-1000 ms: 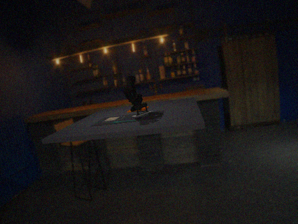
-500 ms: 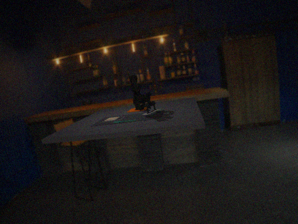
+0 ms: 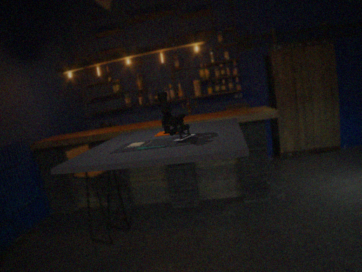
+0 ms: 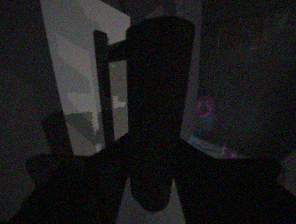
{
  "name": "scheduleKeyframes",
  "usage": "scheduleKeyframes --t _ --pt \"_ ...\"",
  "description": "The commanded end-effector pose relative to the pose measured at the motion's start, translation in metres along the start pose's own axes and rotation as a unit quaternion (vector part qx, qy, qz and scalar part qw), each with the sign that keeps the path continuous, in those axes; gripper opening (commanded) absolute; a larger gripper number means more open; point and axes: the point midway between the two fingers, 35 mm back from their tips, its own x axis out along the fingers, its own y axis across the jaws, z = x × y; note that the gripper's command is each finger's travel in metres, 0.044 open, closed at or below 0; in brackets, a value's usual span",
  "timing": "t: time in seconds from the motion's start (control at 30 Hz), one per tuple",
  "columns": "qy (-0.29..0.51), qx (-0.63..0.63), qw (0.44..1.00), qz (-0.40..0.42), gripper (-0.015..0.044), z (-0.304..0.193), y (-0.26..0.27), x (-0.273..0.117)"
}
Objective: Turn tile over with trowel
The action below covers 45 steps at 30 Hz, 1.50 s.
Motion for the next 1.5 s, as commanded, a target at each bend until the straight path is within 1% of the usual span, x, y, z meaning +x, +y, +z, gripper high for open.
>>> scheduleKeyframes --t 0.0,0.37,0.73,0.77,1.1,1.47 --pt "0.002 0.000 1.000 -0.003 0.0000 0.000 0.003 0.003" --pt "0.002 0.000 1.000 -0.003 0.0000 0.000 0.015 0.013" --pt "0.002 0.000 1.000 -0.003 0.0289 0.000 0.015 0.013" --pt "0.002 0.000 1.000 -0.003 0.0300 0.000 0.015 0.013" --pt "0.002 0.000 1.000 -0.003 0.0300 0.000 0.015 0.010" --pt "0.002 -0.001 1.000 -0.001 0.0300 -0.001 0.015 -0.041"
